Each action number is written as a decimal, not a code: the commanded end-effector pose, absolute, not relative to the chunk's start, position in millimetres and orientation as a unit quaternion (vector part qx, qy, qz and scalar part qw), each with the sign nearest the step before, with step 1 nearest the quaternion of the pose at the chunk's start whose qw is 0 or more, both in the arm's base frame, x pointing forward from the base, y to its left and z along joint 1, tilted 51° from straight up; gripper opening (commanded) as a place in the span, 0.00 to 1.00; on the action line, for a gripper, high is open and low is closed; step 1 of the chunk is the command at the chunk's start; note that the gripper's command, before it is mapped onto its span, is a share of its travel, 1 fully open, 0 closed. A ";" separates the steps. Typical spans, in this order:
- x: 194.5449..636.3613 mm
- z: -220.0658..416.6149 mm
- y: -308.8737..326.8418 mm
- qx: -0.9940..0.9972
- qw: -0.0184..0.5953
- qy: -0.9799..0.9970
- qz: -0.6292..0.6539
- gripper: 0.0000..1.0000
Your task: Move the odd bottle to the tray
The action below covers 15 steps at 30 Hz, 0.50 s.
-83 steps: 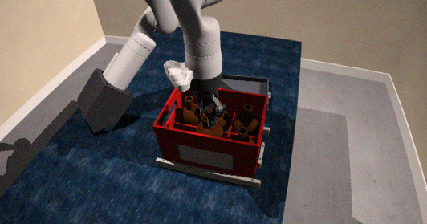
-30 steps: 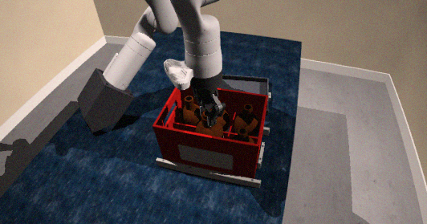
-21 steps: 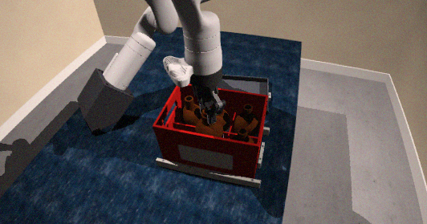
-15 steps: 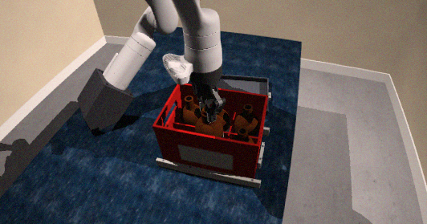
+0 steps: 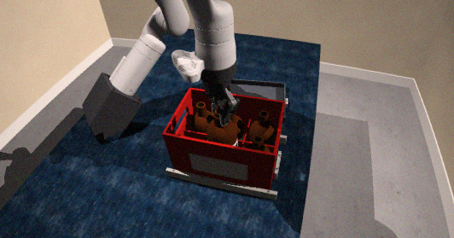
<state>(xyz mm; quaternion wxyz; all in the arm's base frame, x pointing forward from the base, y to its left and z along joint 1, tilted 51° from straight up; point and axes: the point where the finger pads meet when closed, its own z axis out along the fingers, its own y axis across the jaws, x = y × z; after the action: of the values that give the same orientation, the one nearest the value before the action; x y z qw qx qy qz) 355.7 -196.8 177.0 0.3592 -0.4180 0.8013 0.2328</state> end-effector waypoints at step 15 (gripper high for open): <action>352.9 182.0 -203.9 -0.416 0.360 0.803 0.231 0.00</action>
<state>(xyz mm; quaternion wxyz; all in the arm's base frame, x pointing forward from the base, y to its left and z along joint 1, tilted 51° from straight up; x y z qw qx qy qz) 353.0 -202.6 181.5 0.3595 -0.4171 0.8020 0.2318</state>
